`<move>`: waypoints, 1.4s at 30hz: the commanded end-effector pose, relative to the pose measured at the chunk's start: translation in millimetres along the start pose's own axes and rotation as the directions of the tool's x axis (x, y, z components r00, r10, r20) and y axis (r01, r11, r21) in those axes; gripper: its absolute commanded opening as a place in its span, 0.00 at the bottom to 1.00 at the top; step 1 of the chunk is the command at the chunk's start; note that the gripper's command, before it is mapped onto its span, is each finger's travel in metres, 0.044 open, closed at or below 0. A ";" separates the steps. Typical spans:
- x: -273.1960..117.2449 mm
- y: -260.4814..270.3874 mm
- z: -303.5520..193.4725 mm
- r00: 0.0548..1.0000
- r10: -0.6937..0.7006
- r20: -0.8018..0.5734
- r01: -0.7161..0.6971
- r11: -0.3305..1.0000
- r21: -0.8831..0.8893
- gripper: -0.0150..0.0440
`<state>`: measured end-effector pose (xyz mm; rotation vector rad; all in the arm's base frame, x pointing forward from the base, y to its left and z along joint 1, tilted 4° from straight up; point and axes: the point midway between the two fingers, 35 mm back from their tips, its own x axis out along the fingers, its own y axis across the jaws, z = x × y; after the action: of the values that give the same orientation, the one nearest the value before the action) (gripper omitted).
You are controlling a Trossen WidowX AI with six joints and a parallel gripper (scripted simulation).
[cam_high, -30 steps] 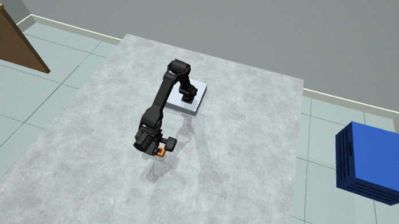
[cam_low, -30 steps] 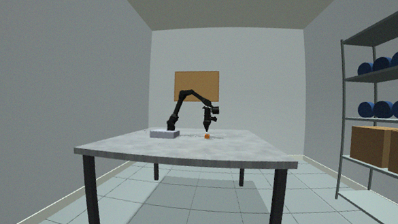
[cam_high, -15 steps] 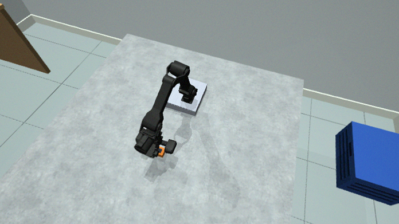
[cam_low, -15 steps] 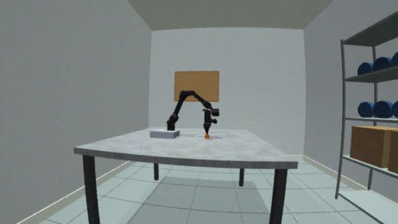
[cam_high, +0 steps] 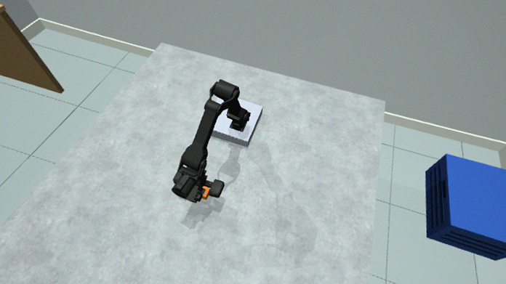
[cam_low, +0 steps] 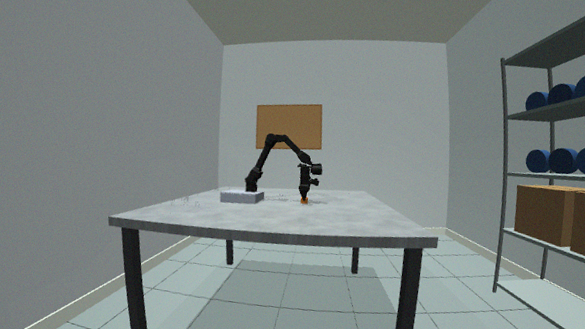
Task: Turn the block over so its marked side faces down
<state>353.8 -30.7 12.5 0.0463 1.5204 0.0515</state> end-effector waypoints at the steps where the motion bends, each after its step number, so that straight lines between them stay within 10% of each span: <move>1: 4.7 -0.6 -2.2 1.000 -0.004 -0.006 0.004 1.000 0.005 0.91; 5: 4.7 -0.6 -2.2 1.000 -0.004 -0.006 0.004 1.000 0.005 0.73; 26: 4.7 -0.6 -2.2 1.000 -0.004 -0.006 0.004 1.000 0.005 0.50; 32: -24.2 -0.5 -1.8 1.000 -0.004 -0.006 0.004 1.000 0.005 0.25; 42: -21.8 -1.0 -0.5 0.998 -0.005 0.065 0.004 1.000 0.008 0.25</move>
<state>353.5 -33.2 35.6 0.0458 1.4881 0.0417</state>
